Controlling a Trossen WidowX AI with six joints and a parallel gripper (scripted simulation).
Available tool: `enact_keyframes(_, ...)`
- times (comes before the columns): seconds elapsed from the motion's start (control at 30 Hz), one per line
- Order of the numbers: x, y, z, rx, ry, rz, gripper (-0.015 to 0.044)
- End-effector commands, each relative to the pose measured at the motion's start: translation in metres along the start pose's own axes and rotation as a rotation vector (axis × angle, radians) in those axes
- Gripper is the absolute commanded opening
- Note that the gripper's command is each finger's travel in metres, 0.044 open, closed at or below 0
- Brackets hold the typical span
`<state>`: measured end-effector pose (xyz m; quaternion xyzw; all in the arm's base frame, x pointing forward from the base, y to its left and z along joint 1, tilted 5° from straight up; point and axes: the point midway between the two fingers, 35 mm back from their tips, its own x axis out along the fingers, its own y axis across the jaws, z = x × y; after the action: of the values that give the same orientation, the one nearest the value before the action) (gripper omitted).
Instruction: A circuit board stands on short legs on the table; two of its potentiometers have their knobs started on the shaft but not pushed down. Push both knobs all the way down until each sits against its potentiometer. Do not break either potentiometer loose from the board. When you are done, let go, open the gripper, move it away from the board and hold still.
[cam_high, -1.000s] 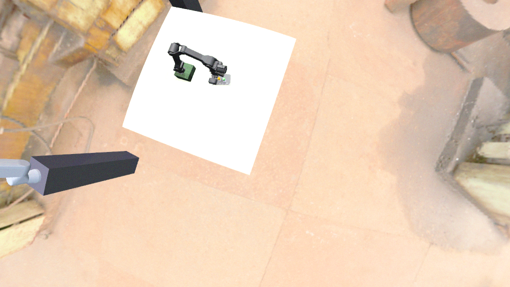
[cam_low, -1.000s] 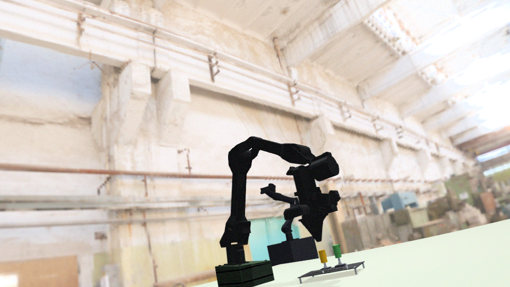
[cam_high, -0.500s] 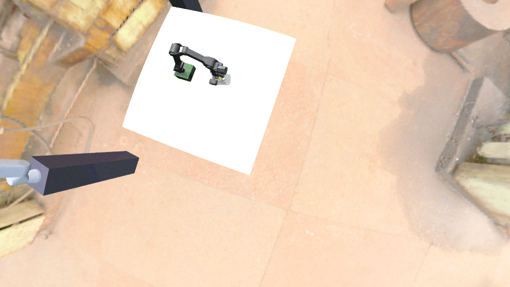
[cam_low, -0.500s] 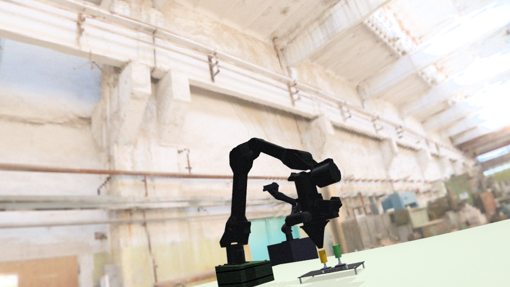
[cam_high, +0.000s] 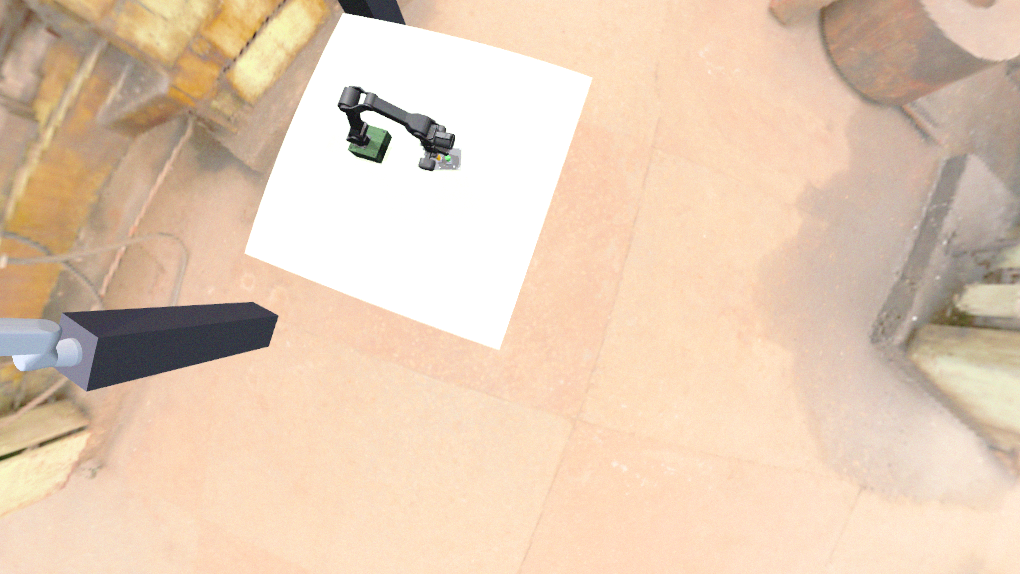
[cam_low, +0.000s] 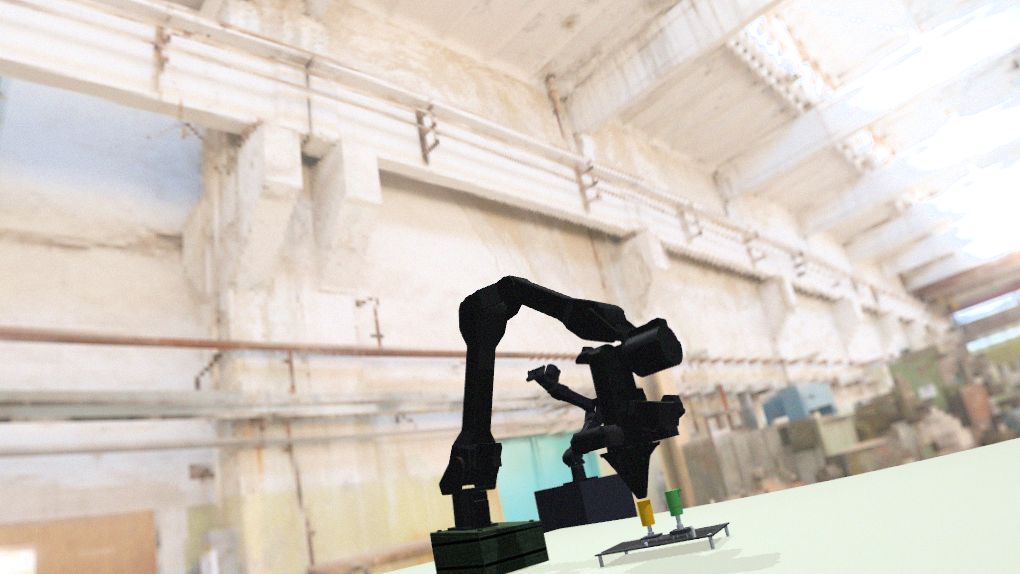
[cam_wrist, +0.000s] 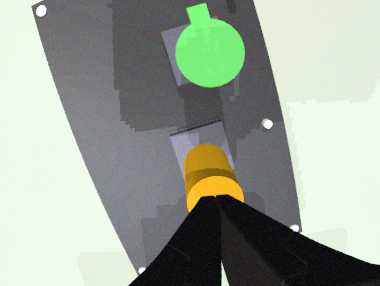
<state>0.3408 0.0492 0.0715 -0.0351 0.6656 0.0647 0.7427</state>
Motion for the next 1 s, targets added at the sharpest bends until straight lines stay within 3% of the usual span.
enact_keyframes(0.0, 0.0011, -0.0006, 0.0005, -0.004, -0.003, -0.004, 0.0)
enact_keyframes(0.97, 0.0044, -0.0006, 0.0005, -0.004, -0.003, -0.004, 0.0)
